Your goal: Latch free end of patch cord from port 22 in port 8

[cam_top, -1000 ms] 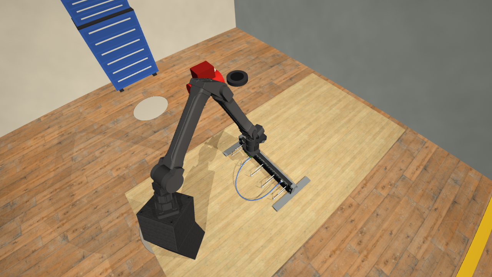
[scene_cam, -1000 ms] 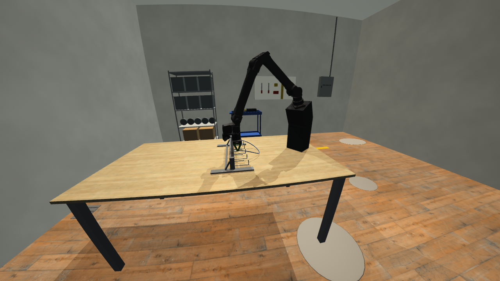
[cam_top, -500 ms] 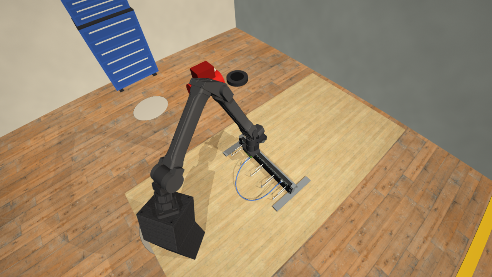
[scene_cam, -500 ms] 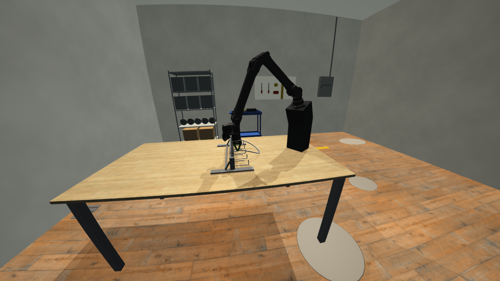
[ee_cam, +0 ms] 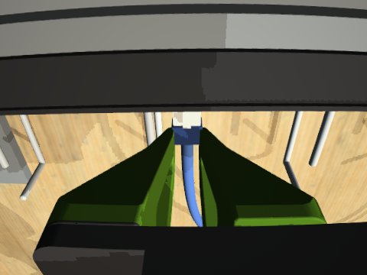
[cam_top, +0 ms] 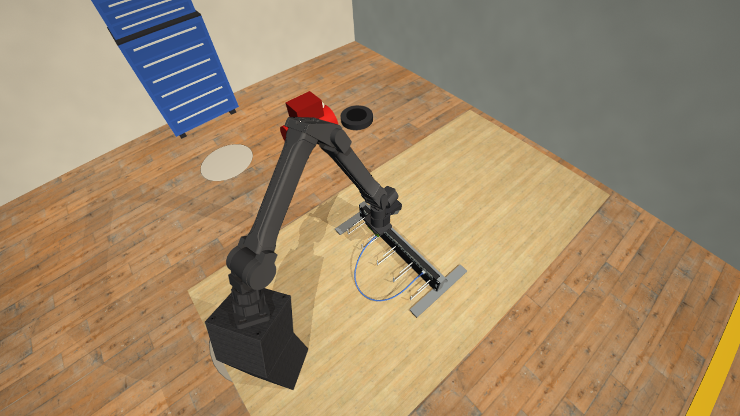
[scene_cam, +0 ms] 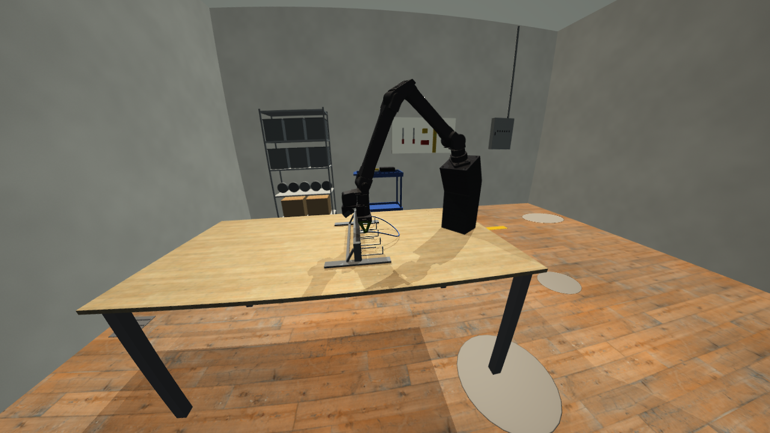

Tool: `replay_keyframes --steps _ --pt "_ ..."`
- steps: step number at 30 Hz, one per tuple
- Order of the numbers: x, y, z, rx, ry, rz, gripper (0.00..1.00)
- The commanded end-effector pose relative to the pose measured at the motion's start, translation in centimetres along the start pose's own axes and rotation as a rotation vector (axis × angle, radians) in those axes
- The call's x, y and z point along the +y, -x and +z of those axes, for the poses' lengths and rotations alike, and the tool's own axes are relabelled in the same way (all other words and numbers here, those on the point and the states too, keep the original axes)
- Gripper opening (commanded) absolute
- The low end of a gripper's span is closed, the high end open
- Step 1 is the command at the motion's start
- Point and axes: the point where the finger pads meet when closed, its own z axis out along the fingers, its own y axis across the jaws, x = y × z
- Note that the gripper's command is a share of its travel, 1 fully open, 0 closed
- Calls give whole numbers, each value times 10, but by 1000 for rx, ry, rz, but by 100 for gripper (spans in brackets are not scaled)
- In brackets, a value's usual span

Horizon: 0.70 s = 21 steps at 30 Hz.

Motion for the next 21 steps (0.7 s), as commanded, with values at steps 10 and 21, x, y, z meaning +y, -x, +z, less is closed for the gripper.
replay_keyframes --steps 10,21 --pt "-2 18 -7 -34 7 -13 0" --pt "-3 17 -7 -36 7 -13 0"
